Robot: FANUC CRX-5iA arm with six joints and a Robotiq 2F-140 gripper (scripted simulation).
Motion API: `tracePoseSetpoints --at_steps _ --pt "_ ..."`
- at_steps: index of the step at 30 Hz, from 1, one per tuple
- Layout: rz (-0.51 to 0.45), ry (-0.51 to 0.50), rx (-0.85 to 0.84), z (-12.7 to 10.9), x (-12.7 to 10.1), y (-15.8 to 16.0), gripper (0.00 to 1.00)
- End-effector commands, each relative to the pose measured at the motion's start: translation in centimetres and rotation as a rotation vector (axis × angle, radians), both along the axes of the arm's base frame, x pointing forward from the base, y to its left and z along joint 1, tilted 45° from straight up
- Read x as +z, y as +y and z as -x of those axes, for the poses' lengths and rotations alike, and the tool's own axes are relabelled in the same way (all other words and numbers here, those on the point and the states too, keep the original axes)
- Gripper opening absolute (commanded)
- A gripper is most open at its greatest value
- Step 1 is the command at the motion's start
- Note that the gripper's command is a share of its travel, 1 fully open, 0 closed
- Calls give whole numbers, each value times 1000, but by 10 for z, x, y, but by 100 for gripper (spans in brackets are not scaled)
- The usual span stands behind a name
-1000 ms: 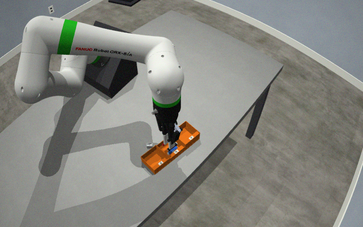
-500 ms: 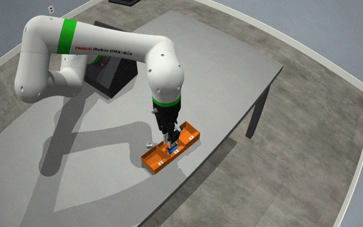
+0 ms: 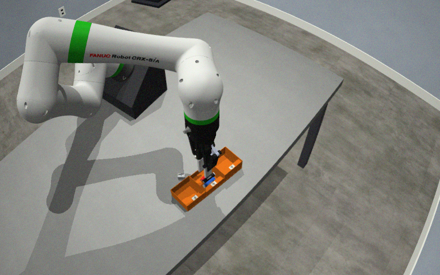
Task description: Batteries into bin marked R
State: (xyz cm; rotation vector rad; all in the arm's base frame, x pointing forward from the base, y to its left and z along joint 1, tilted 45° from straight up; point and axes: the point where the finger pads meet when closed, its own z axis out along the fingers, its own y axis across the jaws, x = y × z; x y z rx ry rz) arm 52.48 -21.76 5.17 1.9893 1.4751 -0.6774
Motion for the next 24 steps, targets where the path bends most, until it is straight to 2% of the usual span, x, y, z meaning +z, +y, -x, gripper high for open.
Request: tracePoseSetpoints --at_steps 1,9,10,24 --pt "0 0 0 0 3 3 15" --pt "0 0 0 -1 10 10 15" --pt "0 0 0 -1 13 13 100" --pt "0 0 0 -4 47 46 100"
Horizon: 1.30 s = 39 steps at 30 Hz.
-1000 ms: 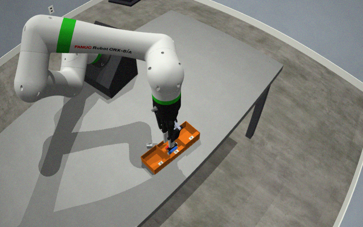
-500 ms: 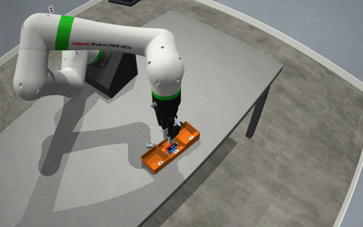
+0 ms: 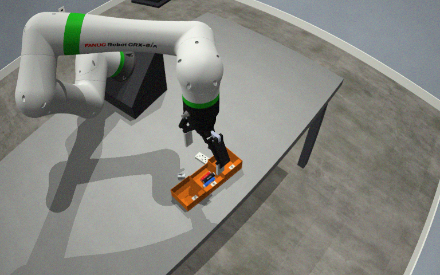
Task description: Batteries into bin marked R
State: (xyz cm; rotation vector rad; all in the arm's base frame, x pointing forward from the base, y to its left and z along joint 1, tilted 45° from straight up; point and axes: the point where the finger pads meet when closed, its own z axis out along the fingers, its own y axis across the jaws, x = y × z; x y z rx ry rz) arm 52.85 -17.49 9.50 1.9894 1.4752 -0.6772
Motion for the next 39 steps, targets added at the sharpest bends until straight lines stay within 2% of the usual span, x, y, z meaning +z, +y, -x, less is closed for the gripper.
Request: tracePoseSetpoints --at_steps 1,14,19,39 --pt "0 0 0 -1 6 6 100" --pt "0 0 0 -4 43 43 100" --pt "0 0 0 -5 51 50 100" --pt "0 0 0 -5 51 50 100"
